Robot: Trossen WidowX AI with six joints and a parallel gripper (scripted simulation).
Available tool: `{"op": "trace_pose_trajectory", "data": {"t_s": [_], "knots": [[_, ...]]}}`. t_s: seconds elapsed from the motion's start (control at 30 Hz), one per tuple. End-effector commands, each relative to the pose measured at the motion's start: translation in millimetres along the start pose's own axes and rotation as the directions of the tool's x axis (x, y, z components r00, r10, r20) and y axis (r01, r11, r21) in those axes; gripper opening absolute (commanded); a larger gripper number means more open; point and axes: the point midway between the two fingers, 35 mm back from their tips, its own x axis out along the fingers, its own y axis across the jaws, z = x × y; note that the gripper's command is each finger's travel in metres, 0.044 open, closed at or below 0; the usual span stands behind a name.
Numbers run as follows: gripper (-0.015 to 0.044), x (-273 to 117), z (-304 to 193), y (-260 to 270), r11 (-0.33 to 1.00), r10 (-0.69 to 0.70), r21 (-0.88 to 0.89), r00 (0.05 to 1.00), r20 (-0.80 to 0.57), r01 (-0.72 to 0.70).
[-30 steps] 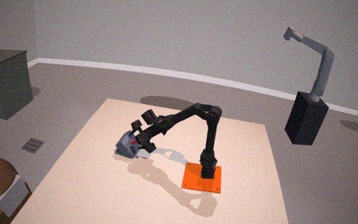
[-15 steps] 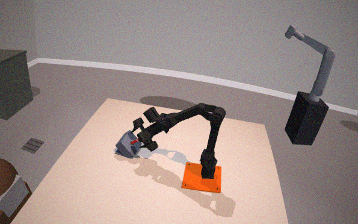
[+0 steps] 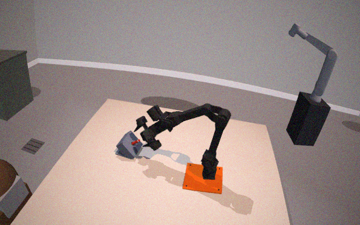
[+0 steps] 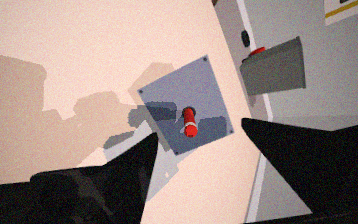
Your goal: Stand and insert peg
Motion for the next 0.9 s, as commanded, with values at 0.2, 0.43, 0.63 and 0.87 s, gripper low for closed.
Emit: {"op": "trace_pose_trajectory", "data": {"t_s": [0.2,0.43,0.63,0.87], "knots": [[0.044,-14,0,0,1.0,0.0,-0.005,1.0,0.003,0.0],[0.044,-23,0,-1,1.0,0.0,-0.004,1.0,0.002,0.0],[0.044,-31,0,-1,1.0,-0.001,-0.004,1.0,0.001,0.001],[0.044,-40,0,-2,1.0,-0.001,-0.003,1.0,0.001,0.001]]}}
